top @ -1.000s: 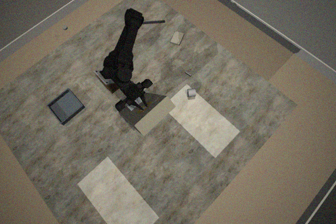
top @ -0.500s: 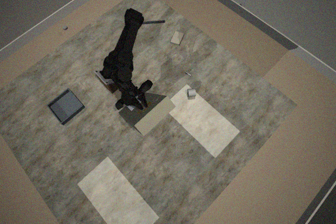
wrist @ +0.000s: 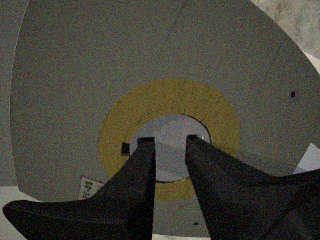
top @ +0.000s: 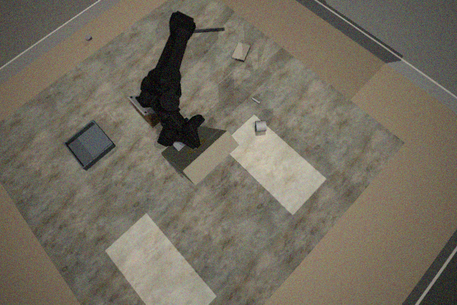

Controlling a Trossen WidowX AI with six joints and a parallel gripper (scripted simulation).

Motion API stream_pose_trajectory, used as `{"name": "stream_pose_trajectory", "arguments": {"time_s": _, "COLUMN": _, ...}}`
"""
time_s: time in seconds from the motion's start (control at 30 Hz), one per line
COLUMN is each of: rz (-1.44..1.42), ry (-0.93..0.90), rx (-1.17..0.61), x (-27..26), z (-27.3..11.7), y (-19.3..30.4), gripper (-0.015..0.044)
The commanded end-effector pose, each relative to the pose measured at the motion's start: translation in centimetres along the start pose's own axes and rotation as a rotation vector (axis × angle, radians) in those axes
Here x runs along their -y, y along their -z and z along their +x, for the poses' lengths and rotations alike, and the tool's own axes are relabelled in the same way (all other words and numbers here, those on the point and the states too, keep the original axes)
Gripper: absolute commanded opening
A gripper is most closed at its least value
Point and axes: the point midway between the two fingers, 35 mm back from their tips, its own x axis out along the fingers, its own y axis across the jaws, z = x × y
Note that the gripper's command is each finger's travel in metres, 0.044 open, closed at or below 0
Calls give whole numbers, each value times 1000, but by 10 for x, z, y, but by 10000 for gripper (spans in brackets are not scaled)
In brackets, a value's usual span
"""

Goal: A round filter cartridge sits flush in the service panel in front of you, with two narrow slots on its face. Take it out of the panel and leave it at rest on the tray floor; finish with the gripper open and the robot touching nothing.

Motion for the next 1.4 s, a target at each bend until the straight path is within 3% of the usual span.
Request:
{"name": "stream_pose_trajectory", "arguments": {"time_s": 0.0, "rz": 134, "ry": 10, "rx": -2, "x": 0, "z": 6, "y": 1, "gripper": 0}}
{"name": "stream_pose_trajectory", "arguments": {"time_s": 0.17, "rz": 308, "ry": 10, "rx": -1, "x": 0, "z": 6, "y": 1, "gripper": 0}}
{"name": "stream_pose_trajectory", "arguments": {"time_s": 0.33, "rz": 256, "ry": 13, "rx": 0, "x": 1, "z": 4, "y": 0, "gripper": 0}}
{"name": "stream_pose_trajectory", "arguments": {"time_s": 0.93, "rz": 211, "ry": 16, "rx": 0, "x": 1, "z": -71, "y": 0, "gripper": 0}}
{"name": "stream_pose_trajectory", "arguments": {"time_s": 1.37, "rz": 211, "ry": 15, "rx": 0, "x": 23, "z": -69, "y": 10, "gripper": 0}}
